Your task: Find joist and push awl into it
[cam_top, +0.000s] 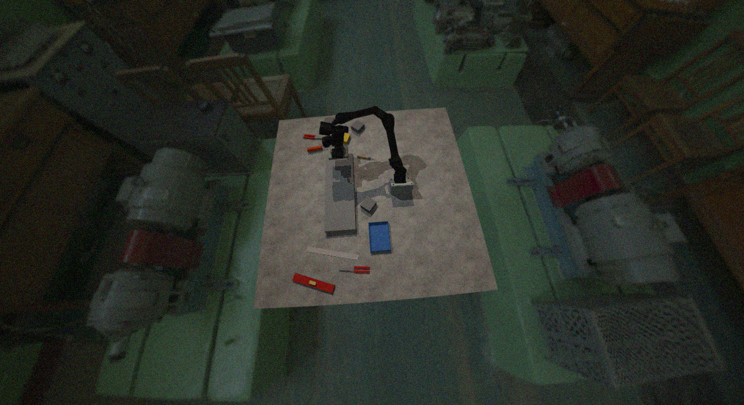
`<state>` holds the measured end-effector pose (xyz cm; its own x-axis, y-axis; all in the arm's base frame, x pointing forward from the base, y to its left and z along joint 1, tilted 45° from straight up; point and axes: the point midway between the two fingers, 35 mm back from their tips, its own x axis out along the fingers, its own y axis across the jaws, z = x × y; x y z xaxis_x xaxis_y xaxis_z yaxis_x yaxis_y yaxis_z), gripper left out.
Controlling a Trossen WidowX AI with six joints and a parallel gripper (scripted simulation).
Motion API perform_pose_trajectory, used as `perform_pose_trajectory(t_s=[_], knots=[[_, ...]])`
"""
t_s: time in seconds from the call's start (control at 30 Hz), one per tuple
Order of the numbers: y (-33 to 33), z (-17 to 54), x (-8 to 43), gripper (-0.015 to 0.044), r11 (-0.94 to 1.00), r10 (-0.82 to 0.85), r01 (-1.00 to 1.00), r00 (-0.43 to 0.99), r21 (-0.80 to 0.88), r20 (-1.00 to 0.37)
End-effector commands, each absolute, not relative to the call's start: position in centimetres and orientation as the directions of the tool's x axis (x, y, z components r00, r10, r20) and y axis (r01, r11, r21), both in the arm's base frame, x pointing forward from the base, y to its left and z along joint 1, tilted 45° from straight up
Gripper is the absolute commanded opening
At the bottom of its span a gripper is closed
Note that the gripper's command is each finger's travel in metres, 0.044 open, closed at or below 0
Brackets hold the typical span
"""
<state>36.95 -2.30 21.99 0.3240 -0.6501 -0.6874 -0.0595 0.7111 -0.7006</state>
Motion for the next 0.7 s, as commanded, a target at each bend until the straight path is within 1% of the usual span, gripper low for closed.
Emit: perform_pose_trajectory(t_s=[0.0, 0.17, 0.43, 0.67], knots=[[-1.2, 23.2, 36.8, 0.0, 0.709, -0.651, -0.052, 0.337, -0.704, -0.68], [0.1, 22.2, 37.3, 0.0, 0.711, -0.632, -0.1, 0.342, -0.696, -0.696], [6.8, 17.0, 38.2, 0.0, 0.693, -0.547, -0.324, 0.346, -0.644, -0.762], [12.7, 12.2, 37.5, 0.0, 0.635, -0.482, -0.51, 0.326, -0.58, -0.813]])
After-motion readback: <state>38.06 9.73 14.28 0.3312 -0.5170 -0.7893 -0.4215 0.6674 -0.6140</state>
